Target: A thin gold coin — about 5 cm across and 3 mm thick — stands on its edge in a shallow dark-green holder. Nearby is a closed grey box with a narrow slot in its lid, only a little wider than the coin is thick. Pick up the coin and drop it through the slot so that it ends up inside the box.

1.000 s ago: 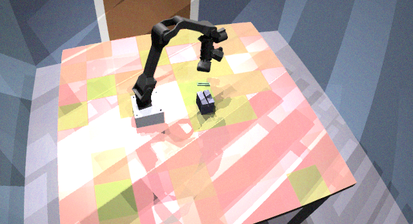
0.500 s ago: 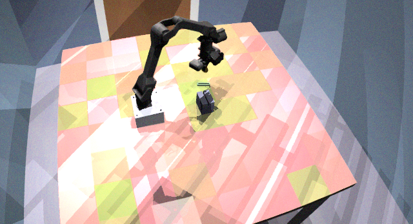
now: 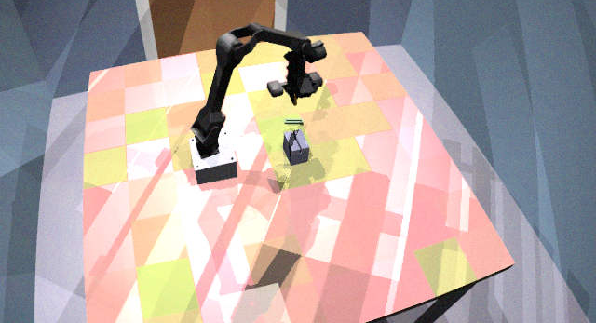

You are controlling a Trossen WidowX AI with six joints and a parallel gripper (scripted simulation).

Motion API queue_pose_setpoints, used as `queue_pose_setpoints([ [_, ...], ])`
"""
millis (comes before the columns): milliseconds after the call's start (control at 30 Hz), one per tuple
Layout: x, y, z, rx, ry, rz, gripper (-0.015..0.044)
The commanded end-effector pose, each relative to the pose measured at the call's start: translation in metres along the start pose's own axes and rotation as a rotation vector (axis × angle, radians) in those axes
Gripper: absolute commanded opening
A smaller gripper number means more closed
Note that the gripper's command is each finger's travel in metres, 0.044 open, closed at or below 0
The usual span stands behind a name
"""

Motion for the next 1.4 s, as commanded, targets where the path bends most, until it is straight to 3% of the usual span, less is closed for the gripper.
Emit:
queue_pose_setpoints([
  [0, -0.001, 0.001, 0.0, 0.006, -0.075, 0.003, 0.0],
  [1367, -0.007, 0.002, 0.087, 0.006, -0.064, 0.004, 0.0],
])
Point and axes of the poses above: the point midway between the two fingers, 35 mm back from their tips, its own y axis back along the fingers, its own x axis across the jaws, z = x × y, the point moved 2 cm from there along y, back along the fingers, and after that the axes turned 9 degrees about -y, right-handed, at the moved point
